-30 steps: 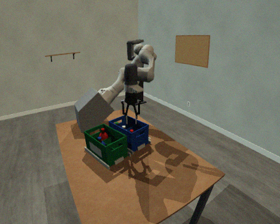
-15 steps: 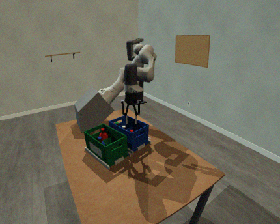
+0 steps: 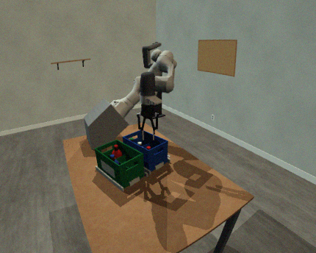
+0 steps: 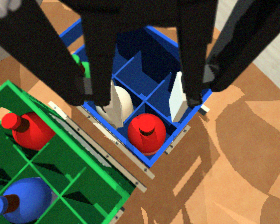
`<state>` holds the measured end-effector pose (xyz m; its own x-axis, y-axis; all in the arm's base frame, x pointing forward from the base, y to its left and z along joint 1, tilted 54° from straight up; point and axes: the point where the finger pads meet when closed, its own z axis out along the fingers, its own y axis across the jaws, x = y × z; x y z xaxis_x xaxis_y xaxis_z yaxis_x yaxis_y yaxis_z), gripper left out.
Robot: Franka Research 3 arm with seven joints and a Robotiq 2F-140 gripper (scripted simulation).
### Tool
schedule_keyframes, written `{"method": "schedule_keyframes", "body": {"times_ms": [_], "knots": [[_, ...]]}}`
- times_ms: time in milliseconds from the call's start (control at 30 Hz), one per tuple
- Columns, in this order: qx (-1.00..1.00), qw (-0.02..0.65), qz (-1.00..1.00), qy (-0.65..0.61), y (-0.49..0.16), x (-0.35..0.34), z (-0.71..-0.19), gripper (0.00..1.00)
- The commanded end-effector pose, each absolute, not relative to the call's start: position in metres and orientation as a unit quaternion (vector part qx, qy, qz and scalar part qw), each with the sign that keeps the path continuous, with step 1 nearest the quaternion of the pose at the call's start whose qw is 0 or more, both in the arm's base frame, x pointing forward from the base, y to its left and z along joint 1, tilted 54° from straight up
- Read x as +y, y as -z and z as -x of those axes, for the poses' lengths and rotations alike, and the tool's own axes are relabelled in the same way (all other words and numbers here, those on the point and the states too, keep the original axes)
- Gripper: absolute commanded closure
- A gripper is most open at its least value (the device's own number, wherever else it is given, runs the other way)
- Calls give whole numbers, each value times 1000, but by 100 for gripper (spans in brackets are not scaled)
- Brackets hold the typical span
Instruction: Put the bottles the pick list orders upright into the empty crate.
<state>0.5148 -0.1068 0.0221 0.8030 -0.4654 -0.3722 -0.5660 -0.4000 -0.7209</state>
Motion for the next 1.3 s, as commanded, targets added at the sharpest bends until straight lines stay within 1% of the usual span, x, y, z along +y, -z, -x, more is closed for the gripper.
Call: {"method": "schedule_keyframes", "body": {"times_ms": [0, 967, 1267], "knots": [[309, 452, 835, -57, -23, -107, -514, 62], [309, 452, 835, -57, -23, -107, -514, 62], [309, 452, 835, -57, 4, -119, -480, 62]]}}
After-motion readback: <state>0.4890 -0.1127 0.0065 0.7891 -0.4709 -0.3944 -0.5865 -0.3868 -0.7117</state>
